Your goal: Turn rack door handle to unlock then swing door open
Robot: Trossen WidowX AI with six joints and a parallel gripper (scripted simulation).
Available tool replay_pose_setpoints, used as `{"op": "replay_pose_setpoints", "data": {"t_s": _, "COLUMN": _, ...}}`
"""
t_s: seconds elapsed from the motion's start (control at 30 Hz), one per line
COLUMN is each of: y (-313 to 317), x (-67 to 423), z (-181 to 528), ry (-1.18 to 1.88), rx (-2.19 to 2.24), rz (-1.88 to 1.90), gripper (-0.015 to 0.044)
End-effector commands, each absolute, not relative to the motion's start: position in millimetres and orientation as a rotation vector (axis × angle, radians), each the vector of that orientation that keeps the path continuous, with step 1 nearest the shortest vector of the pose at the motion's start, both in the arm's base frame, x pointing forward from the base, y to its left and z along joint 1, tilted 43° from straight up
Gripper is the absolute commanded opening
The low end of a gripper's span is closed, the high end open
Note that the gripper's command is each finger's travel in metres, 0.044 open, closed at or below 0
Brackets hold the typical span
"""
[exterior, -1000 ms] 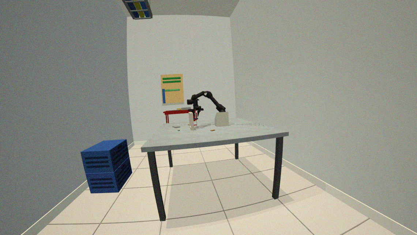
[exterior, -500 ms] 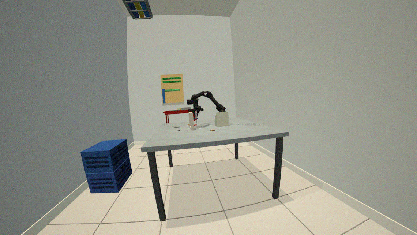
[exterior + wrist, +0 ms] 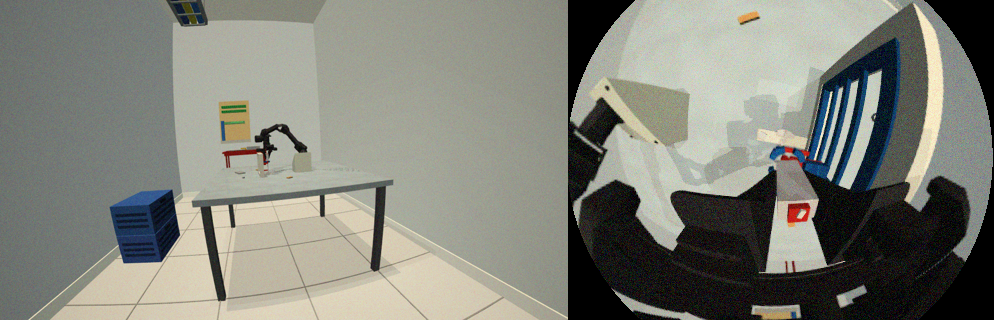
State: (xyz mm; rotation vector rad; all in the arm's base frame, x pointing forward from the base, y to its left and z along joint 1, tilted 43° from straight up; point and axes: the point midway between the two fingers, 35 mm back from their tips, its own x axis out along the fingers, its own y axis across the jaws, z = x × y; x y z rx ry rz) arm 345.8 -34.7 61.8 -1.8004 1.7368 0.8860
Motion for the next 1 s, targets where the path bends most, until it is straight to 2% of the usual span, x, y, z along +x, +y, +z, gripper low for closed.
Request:
{"op": "replay_pose_setpoints", "data": {"t_s": 0.0, "y": -34, "x": 344, "z": 61, "ry": 1.741, "rx": -1.768, "rz": 0.843, "gripper": 0.0015}}
{"op": "replay_pose_setpoints", "data": {"t_s": 0.97, "y": -19, "x": 312, "z": 48, "ry": 1.758, "rx": -1.400, "rz": 0.322, "gripper": 0.0015}}
